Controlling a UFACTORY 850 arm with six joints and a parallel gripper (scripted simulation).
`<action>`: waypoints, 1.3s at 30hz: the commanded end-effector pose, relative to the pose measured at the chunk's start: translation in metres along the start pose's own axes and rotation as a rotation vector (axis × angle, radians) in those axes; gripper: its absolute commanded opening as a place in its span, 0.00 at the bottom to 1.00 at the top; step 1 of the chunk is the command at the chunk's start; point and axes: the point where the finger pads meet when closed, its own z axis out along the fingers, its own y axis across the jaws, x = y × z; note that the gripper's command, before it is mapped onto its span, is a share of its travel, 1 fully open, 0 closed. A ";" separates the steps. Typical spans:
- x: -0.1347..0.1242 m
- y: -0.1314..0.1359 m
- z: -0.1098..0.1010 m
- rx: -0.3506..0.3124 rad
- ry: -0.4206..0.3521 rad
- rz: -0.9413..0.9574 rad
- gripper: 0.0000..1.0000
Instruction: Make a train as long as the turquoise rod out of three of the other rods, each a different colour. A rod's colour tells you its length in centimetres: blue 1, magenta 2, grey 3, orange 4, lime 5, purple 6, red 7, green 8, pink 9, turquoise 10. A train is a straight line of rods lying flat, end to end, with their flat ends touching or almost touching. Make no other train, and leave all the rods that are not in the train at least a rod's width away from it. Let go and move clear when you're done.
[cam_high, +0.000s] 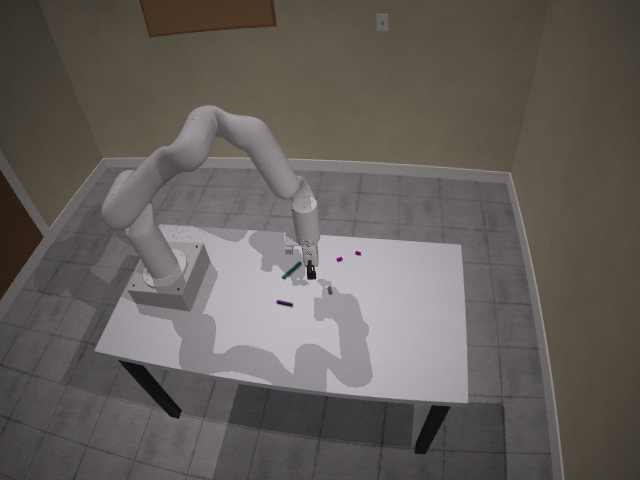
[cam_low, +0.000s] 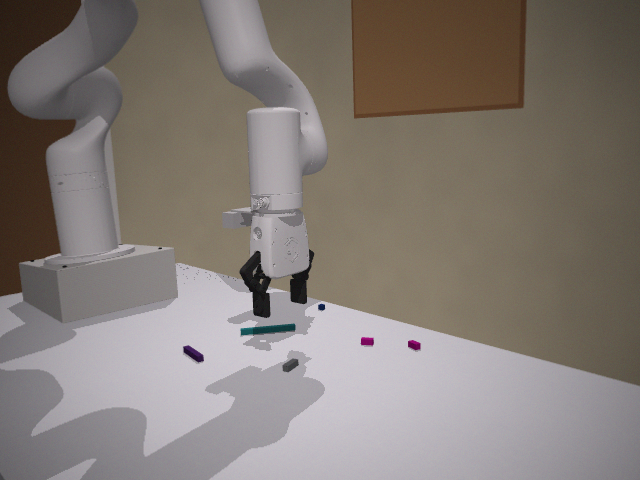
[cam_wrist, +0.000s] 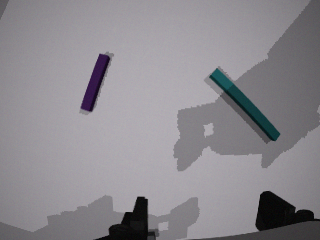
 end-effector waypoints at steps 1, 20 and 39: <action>0.003 0.022 -0.002 -0.009 -0.004 -0.134 1.00; 0.035 0.126 -0.007 -0.008 -0.008 -0.810 1.00; 0.084 0.215 -0.010 -0.004 -0.008 -1.457 1.00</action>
